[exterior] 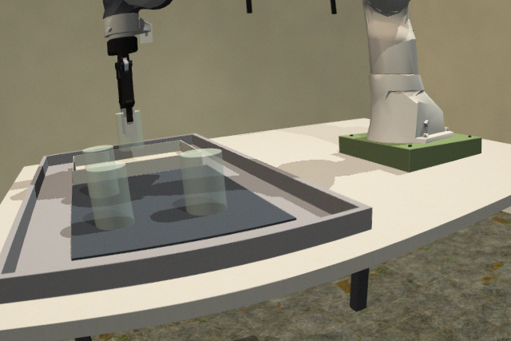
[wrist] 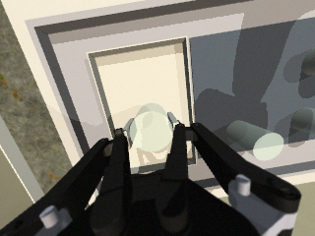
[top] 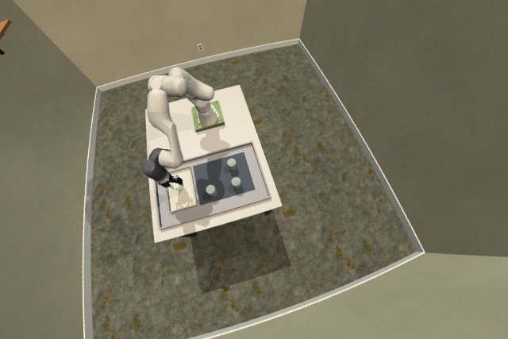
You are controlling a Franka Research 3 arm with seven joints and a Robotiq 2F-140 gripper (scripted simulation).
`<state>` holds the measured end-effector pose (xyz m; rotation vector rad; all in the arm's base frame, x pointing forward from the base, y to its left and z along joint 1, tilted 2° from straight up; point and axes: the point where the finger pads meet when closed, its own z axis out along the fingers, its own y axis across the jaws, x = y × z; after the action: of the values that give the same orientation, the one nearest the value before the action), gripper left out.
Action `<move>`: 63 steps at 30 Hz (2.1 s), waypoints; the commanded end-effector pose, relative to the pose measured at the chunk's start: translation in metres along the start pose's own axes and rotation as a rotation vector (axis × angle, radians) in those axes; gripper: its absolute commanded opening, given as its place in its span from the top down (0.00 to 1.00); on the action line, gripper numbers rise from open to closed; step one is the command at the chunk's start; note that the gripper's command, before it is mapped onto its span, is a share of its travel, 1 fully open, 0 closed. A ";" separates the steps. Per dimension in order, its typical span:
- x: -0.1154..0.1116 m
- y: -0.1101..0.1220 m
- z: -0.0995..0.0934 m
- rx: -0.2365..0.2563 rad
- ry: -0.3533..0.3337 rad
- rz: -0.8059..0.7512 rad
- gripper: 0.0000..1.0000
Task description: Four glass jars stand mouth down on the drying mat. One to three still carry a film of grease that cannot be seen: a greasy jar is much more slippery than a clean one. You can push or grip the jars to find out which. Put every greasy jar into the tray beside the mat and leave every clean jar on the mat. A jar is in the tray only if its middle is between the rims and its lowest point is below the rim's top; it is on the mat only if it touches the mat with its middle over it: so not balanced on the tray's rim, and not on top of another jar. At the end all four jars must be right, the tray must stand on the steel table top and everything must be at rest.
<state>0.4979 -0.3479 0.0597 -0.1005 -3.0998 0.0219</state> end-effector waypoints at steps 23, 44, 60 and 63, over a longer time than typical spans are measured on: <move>-0.002 -0.004 0.022 0.010 -0.010 0.002 1.00; -0.002 -0.004 0.036 0.010 -0.010 0.002 0.00; -0.002 -0.004 0.036 0.010 -0.010 0.002 0.00; -0.002 -0.004 0.029 0.010 -0.010 0.002 0.00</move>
<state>0.4984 -0.3521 0.0244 -0.0998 -3.1088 0.0311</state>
